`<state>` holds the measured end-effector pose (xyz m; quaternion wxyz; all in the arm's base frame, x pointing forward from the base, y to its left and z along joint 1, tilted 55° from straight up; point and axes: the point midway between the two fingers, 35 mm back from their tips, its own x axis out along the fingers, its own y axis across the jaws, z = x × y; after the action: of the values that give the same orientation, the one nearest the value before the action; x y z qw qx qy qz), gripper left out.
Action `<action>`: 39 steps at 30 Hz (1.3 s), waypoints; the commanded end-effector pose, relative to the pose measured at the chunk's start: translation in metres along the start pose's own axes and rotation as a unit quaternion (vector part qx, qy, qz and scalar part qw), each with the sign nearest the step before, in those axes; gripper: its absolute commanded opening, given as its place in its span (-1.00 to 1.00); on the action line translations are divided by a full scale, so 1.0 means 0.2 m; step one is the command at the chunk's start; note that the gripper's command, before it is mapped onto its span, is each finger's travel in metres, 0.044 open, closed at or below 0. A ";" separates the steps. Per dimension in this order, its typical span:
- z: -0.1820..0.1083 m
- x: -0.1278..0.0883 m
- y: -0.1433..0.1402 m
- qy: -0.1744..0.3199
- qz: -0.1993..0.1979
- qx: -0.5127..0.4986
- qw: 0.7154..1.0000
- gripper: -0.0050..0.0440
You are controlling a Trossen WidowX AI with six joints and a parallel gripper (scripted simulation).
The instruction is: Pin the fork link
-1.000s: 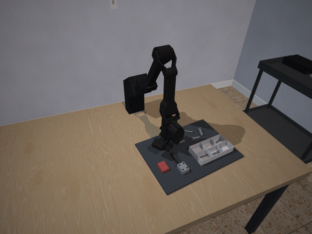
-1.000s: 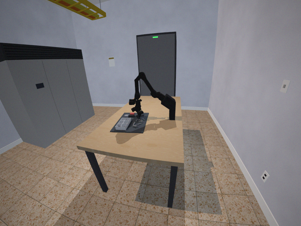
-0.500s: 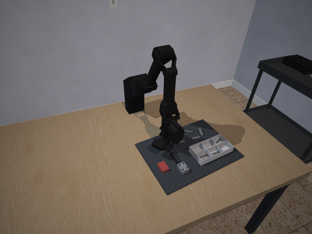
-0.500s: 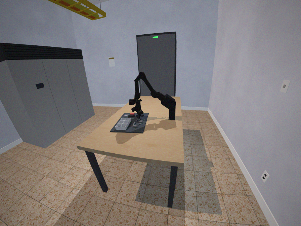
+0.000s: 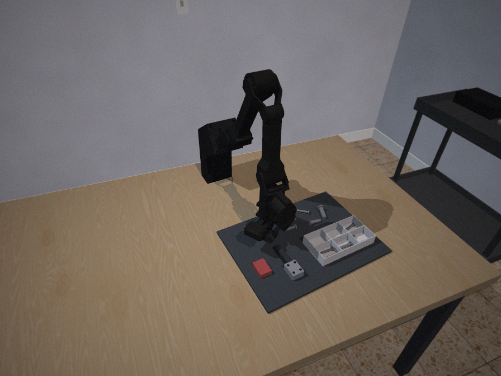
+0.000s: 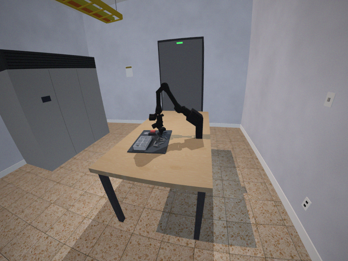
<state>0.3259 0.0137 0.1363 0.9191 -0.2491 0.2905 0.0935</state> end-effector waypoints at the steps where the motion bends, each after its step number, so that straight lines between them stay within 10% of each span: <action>1: 0.02 -0.04 -0.01 -0.011 -0.004 0.000 1.000 -1.00; 39: 0.04 -0.16 -0.02 -0.015 -0.006 0.000 1.000 -1.00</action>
<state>0.3042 0.0126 0.1503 0.9187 -0.2491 0.2917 0.0939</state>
